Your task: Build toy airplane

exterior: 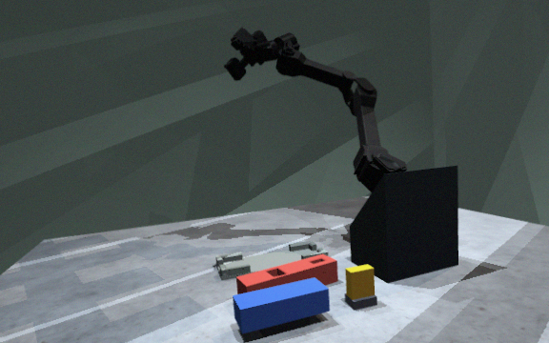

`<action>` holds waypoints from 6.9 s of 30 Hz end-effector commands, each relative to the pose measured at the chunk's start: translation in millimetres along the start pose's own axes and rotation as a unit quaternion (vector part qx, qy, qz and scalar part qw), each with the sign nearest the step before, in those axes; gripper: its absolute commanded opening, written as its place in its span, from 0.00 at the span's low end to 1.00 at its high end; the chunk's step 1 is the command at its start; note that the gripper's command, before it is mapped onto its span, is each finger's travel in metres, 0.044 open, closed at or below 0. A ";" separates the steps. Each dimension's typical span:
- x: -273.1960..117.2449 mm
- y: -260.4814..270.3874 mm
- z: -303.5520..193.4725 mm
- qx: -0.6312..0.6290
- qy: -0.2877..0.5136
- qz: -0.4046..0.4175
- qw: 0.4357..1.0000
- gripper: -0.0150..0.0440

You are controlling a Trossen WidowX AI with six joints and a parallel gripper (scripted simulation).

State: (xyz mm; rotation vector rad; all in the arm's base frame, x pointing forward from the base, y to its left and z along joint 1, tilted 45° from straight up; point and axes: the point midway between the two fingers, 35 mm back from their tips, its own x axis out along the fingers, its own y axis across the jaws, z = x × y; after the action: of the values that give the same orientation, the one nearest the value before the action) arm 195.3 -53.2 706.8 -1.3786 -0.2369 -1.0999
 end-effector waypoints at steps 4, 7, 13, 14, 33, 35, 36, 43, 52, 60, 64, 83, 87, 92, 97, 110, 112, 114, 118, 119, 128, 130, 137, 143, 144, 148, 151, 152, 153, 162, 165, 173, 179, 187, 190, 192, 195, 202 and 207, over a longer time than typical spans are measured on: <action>-7.2 87.5 46.8 0.028 -0.058 0.112 0.992 1.00; -14.4 123.0 64.0 0.047 -0.070 0.160 0.984 1.00; -43.7 204.3 99.7 0.087 -0.082 0.274 0.954 1.00; -50.1 217.2 104.9 0.093 -0.082 0.292 0.948 1.00; -257.2 430.1 144.1 0.113 0.043 0.620 0.776 1.00; -285.1 445.3 139.5 0.102 0.069 0.644 0.755 1.00; -299.2 452.2 136.5 0.095 0.083 0.655 0.745 1.00; -399.7 486.0 99.3 0.025 0.195 0.705 0.681 1.00; -502.8 486.1 20.3 -0.108 0.343 0.675 0.644 1.00; -526.3 475.5 -11.2 -0.161 0.385 0.637 0.648 1.00; -526.3 475.5 -11.2 -0.161 0.385 0.637 0.648 1.00; -532.9 523.3 -59.6 -0.161 0.385 0.636 0.649 1.00; -533.4 526.4 -62.3 -0.161 0.385 0.636 0.649 1.00; -534.2 532.5 -67.8 -0.161 0.385 0.636 0.649 1.00; -535.0 538.3 -73.5 -0.161 0.385 0.636 0.649 1.00; -536.9 552.4 -88.9 -0.161 0.385 0.635 0.650 1.00; -537.2 554.4 -91.3 -0.161 0.385 0.635 0.650 1.00; -537.4 556.2 -93.5 -0.162 0.385 0.635 0.650 1.00; -537.5 556.8 -94.3 -0.162 0.385 0.635 0.650 0.91; -537.5 556.8 -94.3 -0.162 0.385 0.635 0.650 0.87; -537.5 556.8 -94.3 -0.162 0.385 0.635 0.650 0.53; -537.5 556.8 -94.3 -0.162 0.385 0.635 0.650 0.51; -537.7 556.3 -89.7 -0.158 0.381 0.640 0.649 0.30; -538.3 553.0 -74.1 -0.148 0.369 0.653 0.644 0.25; -538.2 552.2 -73.0 -0.148 0.369 0.653 0.644 0.25; -537.4 545.8 -65.0 -0.149 0.371 0.653 0.644 0.25; -536.6 540.2 -58.4 -0.149 0.372 0.652 0.643 0.25; -536.4 538.2 -56.3 -0.150 0.373 0.652 0.643 0.25; -536.1 536.2 -54.1 -0.150 0.373 0.652 0.643 0.25; -533.7 516.0 -35.3 -0.155 0.374 0.651 0.642 0.25; -532.7 508.8 -29.4 -0.157 0.375 0.650 0.642 0.25; -529.3 488.9 -15.1 -0.158 0.380 0.644 0.645 0.25; -526.2 472.7 -5.2 -0.160 0.384 0.639 0.647 0.25; -520.7 466.6 -3.9 -0.158 0.387 0.637 0.648 0.25; -512.5 468.2 -9.3 -0.151 0.392 0.636 0.647 0.25; -507.1 469.2 -13.1 -0.147 0.396 0.635 0.647 0.25; -499.1 470.4 -18.9 -0.141 0.400 0.633 0.648 0.25; -481.1 472.3 -33.4 -0.128 0.412 0.627 0.649 0.25; -468.9 472.9 -44.6 -0.118 0.420 0.622 0.650 0.25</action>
State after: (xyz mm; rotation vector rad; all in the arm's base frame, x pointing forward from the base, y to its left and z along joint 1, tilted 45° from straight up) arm 276.4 57.8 47.9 -0.7466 1.4185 -0.4054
